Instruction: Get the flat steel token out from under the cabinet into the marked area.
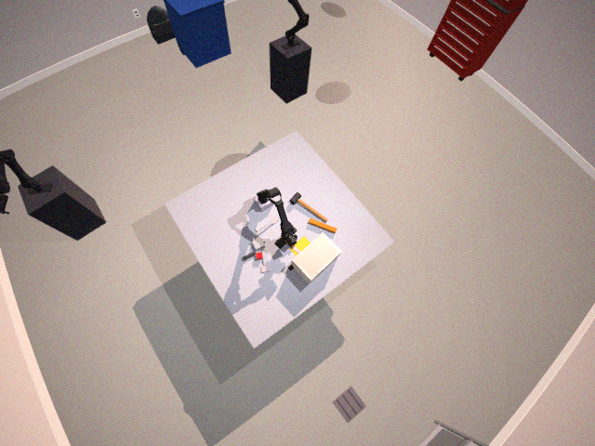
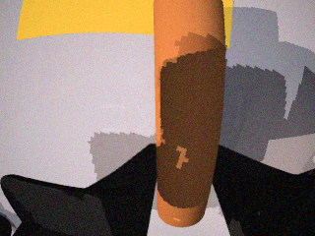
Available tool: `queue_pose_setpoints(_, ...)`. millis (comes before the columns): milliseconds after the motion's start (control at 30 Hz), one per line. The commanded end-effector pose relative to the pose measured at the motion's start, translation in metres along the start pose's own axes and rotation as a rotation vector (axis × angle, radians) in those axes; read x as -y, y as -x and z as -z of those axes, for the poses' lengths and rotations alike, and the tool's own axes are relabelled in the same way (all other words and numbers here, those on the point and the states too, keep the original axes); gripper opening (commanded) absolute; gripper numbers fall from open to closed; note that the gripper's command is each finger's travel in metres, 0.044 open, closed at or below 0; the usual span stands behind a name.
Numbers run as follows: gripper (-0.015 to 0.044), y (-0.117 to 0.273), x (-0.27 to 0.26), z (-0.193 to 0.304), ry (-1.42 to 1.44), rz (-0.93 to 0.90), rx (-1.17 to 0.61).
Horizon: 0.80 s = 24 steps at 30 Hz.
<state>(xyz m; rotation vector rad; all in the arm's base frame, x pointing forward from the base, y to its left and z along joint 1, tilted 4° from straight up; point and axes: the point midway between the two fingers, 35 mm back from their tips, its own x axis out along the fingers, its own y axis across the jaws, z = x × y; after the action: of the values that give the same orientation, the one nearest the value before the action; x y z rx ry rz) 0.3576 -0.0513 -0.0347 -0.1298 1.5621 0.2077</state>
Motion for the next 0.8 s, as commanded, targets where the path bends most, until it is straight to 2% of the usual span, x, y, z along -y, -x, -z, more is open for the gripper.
queue_pose_setpoints(0,0.0,-0.001,0.0,0.006,0.002,0.0,-0.003)
queue_pose_setpoints(767,0.0,-0.001,0.001,0.031,0.002,0.0,-0.005)
